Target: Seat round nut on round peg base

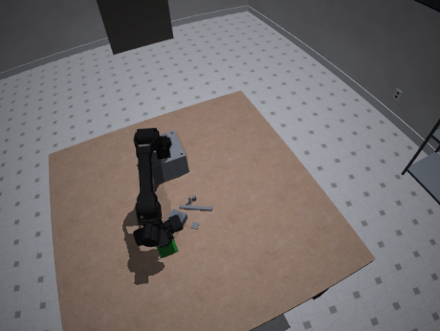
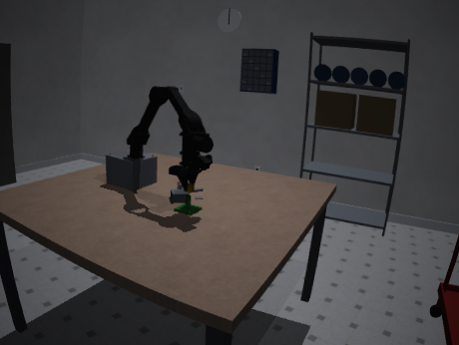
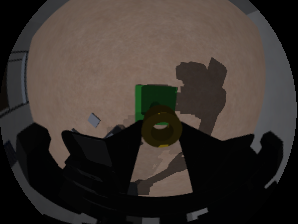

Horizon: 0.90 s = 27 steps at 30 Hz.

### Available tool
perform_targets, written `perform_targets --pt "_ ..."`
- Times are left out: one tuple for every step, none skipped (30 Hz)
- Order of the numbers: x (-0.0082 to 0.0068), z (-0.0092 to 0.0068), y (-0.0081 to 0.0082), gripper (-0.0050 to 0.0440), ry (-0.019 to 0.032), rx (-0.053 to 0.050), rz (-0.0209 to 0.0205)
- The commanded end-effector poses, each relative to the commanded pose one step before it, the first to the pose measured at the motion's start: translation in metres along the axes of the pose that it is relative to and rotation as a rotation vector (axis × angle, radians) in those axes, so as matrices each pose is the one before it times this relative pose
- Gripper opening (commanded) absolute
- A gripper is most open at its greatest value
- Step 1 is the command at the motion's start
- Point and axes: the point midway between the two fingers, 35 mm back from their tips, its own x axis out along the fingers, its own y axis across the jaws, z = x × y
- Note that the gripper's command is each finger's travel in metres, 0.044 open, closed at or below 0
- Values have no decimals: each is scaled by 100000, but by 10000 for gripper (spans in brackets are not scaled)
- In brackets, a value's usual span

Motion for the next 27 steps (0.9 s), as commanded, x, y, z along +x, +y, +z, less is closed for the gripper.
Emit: perform_targets --pt "992 -313 161 0 1285 -219 922" --pt "0 0 0 0 0 0 0" --pt "160 -10 1 0 0 0 0" --pt "160 -10 2 0 0 0 0" --pt "159 -11 2 0 0 0 0" --pt "127 -9 2 0 0 0 0" --pt "76 -6 1 0 0 0 0" --pt "25 -2 0 0 0 0 0" --pt "0 0 0 0 0 0 0" --pt "0 0 0 0 0 0 0" --pt "0 0 0 0 0 0 0" --pt "0 0 0 0 0 0 0" --pt "0 0 0 0 0 0 0" --pt "0 0 0 0 0 0 0" --pt "0 0 0 0 0 0 0" --pt "0 0 0 0 0 0 0" --pt "0 0 0 0 0 0 0" --pt "0 0 0 0 0 0 0" --pt "0 0 0 0 0 0 0" --pt "0 0 0 0 0 0 0" --pt "0 0 0 0 0 0 0" --pt "0 0 0 0 0 0 0" --pt "0 0 0 0 0 0 0" --pt "0 0 0 0 0 0 0" --pt "0 0 0 0 0 0 0" --pt "0 0 0 0 0 0 0" --pt "0 0 0 0 0 0 0"
